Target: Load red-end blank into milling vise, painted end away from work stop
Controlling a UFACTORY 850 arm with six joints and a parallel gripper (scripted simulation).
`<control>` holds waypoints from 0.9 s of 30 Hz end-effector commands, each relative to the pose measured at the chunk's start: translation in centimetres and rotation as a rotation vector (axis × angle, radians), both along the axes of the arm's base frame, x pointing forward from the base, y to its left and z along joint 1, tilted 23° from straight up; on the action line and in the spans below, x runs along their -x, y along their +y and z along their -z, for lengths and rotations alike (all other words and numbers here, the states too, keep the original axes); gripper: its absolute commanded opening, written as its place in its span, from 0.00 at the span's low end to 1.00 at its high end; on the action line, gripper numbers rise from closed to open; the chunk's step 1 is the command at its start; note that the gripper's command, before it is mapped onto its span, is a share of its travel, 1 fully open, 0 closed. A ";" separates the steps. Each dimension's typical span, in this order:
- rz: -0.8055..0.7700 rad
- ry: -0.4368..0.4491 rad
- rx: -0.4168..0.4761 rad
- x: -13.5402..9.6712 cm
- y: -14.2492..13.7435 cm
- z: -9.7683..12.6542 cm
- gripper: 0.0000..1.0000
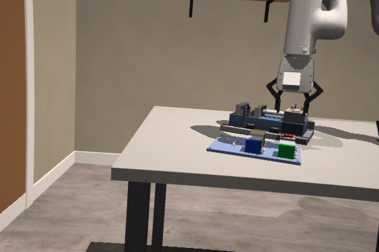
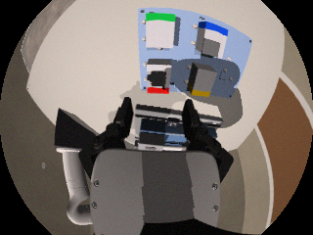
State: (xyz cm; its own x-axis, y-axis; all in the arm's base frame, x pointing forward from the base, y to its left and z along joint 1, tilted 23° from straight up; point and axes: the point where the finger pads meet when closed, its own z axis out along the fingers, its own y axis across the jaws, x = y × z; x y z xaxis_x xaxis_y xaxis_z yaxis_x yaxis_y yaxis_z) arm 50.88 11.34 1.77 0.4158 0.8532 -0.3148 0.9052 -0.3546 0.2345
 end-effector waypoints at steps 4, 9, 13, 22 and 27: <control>0.000 -0.002 0.000 -0.3 -0.8 2.0 0.77; 0.000 -0.002 0.000 -0.3 -0.9 2.2 0.77; 0.000 -0.001 -0.001 -0.3 -1.0 2.6 0.77; 0.000 -0.001 0.000 -0.7 -2.6 6.3 0.77; 0.000 -0.001 0.000 -0.7 -2.6 6.3 0.77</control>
State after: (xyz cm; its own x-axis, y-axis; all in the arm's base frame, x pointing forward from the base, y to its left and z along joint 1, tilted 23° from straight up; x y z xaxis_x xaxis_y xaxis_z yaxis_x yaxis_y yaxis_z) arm 51.39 8.81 -4.29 0.4151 0.8530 -0.3163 0.9058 -0.3549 0.2315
